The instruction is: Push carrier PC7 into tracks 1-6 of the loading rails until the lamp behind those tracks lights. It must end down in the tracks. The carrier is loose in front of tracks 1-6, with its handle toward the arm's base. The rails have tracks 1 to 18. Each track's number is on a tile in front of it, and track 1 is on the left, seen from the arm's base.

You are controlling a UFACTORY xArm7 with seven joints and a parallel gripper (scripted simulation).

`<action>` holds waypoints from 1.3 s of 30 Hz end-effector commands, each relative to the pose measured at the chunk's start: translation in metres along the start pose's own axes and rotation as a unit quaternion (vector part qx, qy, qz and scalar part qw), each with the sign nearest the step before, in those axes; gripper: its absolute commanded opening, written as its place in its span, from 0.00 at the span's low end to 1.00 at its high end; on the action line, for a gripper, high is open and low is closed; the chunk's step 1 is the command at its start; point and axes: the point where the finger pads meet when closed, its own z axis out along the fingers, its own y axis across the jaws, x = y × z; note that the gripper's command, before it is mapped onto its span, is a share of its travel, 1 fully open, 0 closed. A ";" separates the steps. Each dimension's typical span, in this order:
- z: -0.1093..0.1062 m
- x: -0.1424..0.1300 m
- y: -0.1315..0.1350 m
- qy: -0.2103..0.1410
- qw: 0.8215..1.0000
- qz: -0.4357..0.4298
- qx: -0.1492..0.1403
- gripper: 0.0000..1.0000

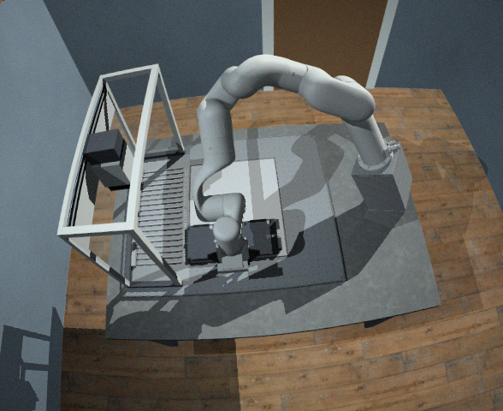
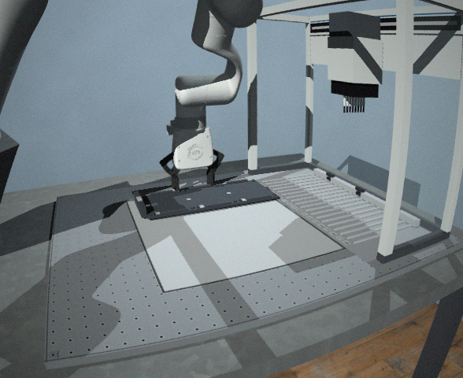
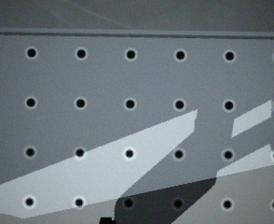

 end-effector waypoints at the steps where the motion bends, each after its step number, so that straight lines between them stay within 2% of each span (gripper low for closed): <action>1: -0.002 0.004 0.001 0.002 1.000 0.000 -0.001 1.00; 39: -0.002 0.026 0.001 0.002 1.000 0.000 -0.001 1.00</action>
